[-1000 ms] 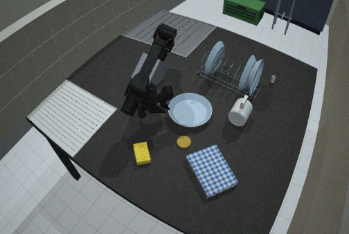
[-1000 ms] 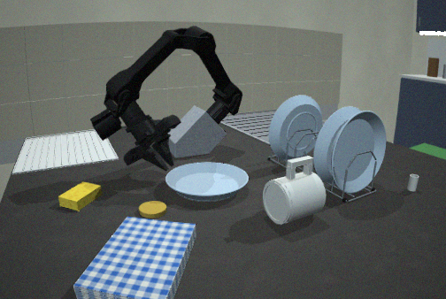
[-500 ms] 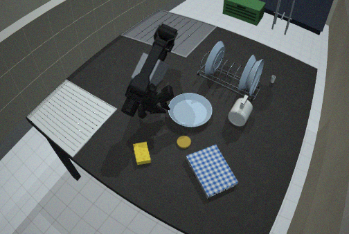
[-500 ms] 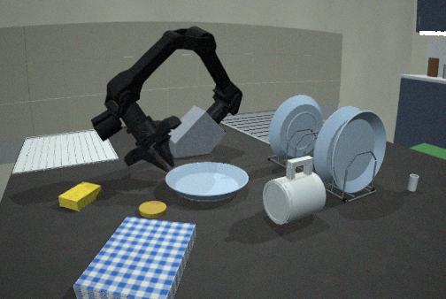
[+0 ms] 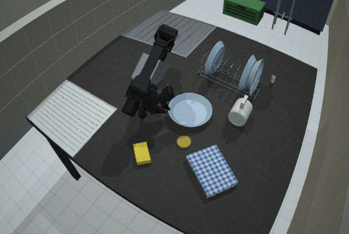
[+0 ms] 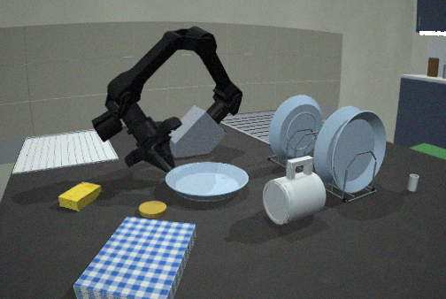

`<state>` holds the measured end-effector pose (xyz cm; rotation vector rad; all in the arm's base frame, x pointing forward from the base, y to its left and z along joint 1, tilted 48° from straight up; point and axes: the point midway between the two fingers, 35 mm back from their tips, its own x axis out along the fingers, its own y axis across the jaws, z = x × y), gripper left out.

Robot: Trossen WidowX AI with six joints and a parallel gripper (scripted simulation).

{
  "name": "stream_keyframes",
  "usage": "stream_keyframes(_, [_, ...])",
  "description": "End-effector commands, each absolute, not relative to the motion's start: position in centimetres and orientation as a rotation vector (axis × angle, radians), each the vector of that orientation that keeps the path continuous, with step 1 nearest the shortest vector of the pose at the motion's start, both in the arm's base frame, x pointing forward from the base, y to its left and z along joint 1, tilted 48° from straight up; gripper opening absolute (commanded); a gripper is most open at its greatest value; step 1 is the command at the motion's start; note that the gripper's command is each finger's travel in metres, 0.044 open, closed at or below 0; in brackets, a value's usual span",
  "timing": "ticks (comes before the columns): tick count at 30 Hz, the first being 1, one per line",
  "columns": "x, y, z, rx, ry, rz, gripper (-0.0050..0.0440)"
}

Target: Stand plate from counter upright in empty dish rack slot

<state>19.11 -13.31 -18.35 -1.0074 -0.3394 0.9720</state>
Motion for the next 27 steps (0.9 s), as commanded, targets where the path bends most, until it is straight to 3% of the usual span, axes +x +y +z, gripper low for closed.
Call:
stream_keyframes(1, [19.17,-13.19,-18.39,-1.004,-0.337,0.972,0.0094])
stream_keyframes(27, [19.44,-12.8,-18.47,-1.004,-0.337,0.972,0.0094])
